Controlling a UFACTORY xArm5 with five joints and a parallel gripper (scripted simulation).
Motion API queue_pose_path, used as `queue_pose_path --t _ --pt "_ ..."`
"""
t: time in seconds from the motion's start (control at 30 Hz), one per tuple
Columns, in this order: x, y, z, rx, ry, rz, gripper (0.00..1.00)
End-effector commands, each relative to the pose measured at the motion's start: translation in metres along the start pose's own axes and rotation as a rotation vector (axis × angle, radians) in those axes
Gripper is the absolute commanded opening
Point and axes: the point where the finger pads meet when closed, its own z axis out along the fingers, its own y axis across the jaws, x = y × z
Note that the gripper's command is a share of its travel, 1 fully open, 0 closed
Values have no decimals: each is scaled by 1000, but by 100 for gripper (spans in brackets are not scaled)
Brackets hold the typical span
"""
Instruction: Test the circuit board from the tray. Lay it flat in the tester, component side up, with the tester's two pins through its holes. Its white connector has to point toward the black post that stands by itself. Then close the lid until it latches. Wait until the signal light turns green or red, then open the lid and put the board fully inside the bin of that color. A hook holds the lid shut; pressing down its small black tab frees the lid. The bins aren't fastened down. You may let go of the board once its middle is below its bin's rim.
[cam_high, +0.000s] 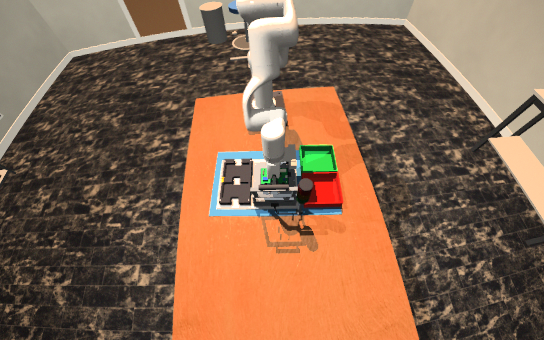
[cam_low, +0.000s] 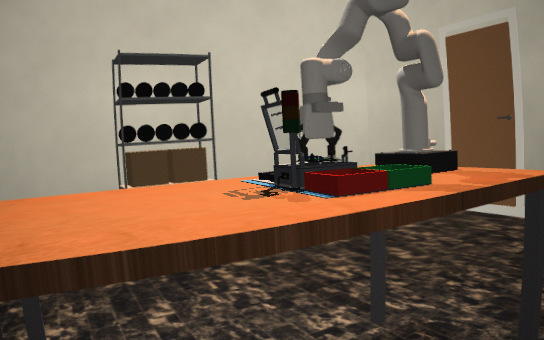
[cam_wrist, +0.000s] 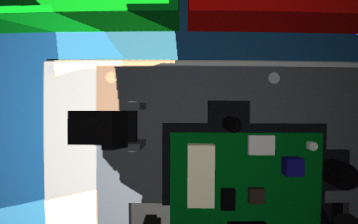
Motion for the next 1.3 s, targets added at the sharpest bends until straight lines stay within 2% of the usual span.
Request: queue_pose_path --t 0.0,1.03,1.17,1.27 --pt "0 1 -1 -3 0 0 100" --pt "0 1 -2 -3 0 0 100" --pt "0 1 -9 -3 0 0 100" --pt "0 1 -21 -3 0 0 100"
